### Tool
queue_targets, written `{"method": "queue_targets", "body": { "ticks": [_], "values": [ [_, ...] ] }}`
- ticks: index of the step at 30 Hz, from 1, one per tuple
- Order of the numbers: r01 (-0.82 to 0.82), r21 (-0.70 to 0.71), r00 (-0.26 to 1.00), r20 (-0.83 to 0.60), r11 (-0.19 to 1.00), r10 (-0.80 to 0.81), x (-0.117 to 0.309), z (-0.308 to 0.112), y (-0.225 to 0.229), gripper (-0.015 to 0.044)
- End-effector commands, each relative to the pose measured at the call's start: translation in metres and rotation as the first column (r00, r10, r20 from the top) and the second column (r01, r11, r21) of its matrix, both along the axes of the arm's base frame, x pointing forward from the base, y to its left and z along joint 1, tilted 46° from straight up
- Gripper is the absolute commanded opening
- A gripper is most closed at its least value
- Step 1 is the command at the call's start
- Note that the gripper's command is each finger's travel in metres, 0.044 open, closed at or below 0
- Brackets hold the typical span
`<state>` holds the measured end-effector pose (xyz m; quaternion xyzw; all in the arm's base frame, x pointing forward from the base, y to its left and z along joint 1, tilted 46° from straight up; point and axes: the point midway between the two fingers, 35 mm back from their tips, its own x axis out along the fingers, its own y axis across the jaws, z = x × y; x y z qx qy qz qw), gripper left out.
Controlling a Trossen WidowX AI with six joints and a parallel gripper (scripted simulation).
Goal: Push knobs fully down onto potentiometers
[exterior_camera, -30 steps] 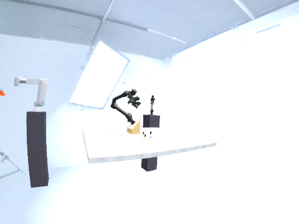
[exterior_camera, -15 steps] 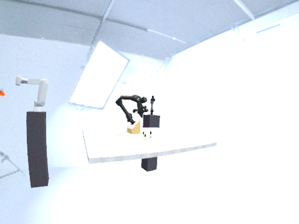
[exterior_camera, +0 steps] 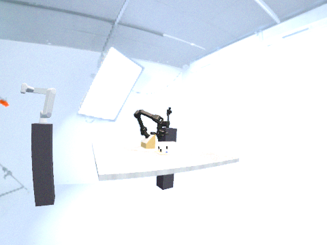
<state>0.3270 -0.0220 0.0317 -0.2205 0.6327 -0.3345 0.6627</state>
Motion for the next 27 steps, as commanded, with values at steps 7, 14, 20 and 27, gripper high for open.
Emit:
{"method": "queue_targets", "body": {
  "ticks": [7,14,20,27],
  "values": [
    [0.028,0.002,1.000,0.014,1.000,-0.028,0.001,-0.018,-0.016,0.0000],
    [0.028,0.002,1.000,0.014,1.000,-0.028,0.001,-0.020,-0.018,0.0000],
    [0.028,0.002,1.000,0.014,1.000,-0.028,0.001,-0.026,-0.025,0.0000],
    [0.028,0.001,1.000,0.014,1.000,-0.028,0.000,-0.033,-0.031,0.0000]
  ]
}}
